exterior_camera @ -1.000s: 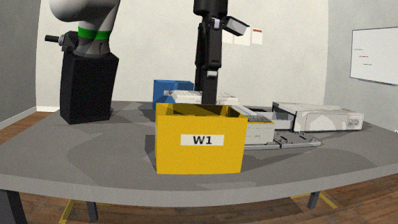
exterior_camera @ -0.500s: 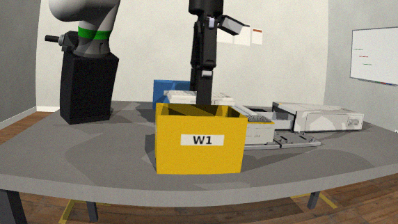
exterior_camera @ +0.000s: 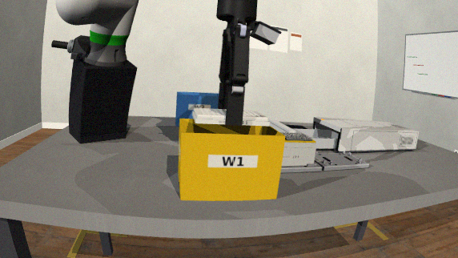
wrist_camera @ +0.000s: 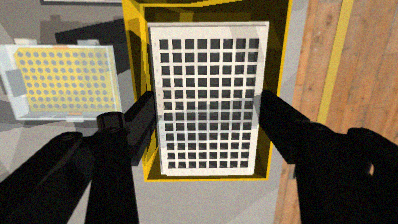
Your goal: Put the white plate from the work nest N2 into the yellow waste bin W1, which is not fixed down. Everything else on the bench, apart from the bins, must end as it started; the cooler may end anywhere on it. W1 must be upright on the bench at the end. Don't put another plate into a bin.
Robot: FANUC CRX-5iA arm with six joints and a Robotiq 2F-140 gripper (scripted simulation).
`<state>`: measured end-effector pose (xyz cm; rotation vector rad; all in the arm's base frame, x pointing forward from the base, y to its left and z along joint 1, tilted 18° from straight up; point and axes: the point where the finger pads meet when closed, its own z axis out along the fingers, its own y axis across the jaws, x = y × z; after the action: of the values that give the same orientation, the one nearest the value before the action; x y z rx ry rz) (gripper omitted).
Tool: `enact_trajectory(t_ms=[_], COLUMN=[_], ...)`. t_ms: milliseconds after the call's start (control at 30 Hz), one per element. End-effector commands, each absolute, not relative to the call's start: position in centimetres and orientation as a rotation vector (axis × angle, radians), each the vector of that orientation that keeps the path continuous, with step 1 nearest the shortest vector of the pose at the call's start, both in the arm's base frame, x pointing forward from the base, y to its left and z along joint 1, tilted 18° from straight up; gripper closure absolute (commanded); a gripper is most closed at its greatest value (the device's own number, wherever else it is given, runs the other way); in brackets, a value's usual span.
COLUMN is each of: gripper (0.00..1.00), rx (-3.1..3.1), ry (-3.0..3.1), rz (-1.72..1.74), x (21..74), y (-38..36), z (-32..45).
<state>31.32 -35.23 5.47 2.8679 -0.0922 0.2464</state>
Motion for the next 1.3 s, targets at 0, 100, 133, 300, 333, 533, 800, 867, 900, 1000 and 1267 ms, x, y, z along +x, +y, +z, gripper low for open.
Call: enact_trajectory(t_ms=[0,100,133,300,333,533,800,867,900,1000,1267], gripper=[0.9,0.9,0.9,0.9,0.9,0.9,0.9,0.9,0.9,0.9,0.9], rx=[2.867,2.867,2.867,2.867,2.867,2.867,2.867,2.867,2.867,2.867,2.867], ry=[-0.092,-0.092,-0.092,-0.092,-0.092,-0.092,-0.092,-0.092,-0.092,-0.092,-0.092], rz=[0.248,0.248,0.248,0.248,0.248,0.248,0.248,0.248,0.248,0.248,0.248], x=[31.4,31.5,31.5,31.6,31.6,31.7,31.9,31.9,31.9,31.9,31.9], y=[-35.3,-35.4,-35.5,-35.6,-35.7,-35.8,-36.1,-36.1,-36.1,-36.1,-36.1], z=[5.3,4.9,4.8,4.1,4.0,3.5,2.5,2.5,2.5,2.5,2.5])
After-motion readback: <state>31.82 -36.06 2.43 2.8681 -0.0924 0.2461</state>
